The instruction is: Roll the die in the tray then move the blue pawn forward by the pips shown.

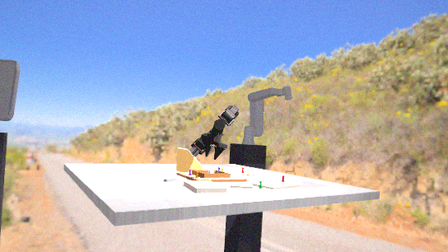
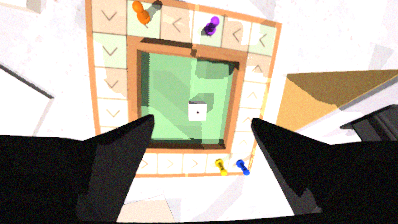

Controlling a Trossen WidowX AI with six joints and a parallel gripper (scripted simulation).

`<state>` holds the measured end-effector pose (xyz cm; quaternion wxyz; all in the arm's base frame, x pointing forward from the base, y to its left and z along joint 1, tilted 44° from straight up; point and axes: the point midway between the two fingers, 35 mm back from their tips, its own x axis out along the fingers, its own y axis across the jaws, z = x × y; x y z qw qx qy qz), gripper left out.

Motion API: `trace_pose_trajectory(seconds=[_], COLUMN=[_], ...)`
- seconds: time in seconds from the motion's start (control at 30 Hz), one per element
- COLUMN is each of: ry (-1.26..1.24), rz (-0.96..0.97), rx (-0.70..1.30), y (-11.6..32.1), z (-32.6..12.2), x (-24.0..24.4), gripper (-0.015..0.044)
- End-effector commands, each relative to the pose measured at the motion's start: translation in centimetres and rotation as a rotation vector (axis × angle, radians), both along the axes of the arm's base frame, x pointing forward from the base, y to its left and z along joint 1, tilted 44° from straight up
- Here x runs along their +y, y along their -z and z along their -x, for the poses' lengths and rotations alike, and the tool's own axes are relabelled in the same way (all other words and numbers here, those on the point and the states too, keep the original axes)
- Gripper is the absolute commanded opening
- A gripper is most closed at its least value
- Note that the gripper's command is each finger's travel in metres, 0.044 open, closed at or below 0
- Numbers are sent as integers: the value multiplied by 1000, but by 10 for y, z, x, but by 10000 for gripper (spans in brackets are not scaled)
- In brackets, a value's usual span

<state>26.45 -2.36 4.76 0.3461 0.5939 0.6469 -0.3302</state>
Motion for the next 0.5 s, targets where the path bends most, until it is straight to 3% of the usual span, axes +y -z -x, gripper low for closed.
trace_pose_trajectory(seconds=[0.0,0.13,0.23,0.43,0.47], ry=[47,30,-83,-547,-623], rz=[-187,-107,-117,-156,-162], rx=[-53,-13,-103,-477,-540], y=[3,4,-7,-40,-44], z=[-8,-1,6,48,56], x=[-3,-2,11,61,69], gripper=[440,440,361,204,200])
